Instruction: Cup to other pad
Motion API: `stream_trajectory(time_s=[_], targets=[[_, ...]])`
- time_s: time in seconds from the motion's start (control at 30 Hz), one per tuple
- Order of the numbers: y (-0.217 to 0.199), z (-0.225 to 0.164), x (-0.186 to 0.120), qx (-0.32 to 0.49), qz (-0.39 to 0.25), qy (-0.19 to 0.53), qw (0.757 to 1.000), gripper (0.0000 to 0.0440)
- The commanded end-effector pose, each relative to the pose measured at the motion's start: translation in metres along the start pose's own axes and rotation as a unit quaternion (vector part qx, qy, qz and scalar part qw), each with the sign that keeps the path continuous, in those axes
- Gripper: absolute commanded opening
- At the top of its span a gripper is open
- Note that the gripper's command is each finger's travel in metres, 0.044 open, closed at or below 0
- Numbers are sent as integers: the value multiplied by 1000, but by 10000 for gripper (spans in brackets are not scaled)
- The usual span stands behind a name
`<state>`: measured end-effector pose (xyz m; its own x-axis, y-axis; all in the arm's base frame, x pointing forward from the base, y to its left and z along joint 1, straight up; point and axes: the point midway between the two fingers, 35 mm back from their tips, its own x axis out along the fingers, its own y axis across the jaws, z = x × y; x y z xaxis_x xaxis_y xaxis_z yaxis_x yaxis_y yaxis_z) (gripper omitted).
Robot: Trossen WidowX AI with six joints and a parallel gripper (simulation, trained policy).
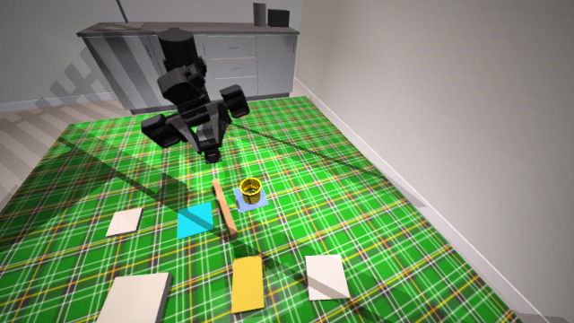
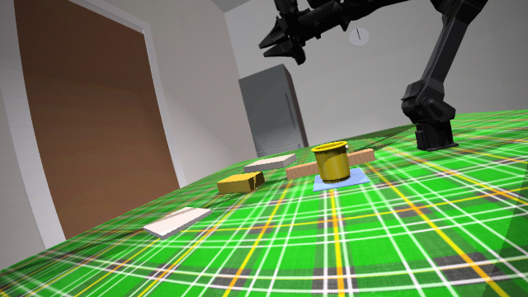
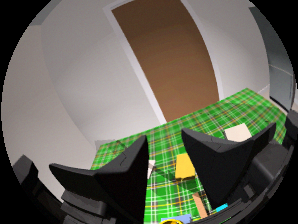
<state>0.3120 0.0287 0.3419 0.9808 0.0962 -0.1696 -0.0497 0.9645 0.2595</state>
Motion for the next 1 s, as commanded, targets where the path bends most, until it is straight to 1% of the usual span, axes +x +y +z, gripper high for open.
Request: stream_trajectory(time_s=[0.0, 0.47, 0.7, 0.97], targets=[[4, -2, 2, 20, 3, 20, 1000, 157], [22, -9, 5, 118, -3, 105, 987, 172], [30, -15, 6, 167, -14, 150, 974, 176], [39, -25, 7, 220, -34, 202, 954, 178]])
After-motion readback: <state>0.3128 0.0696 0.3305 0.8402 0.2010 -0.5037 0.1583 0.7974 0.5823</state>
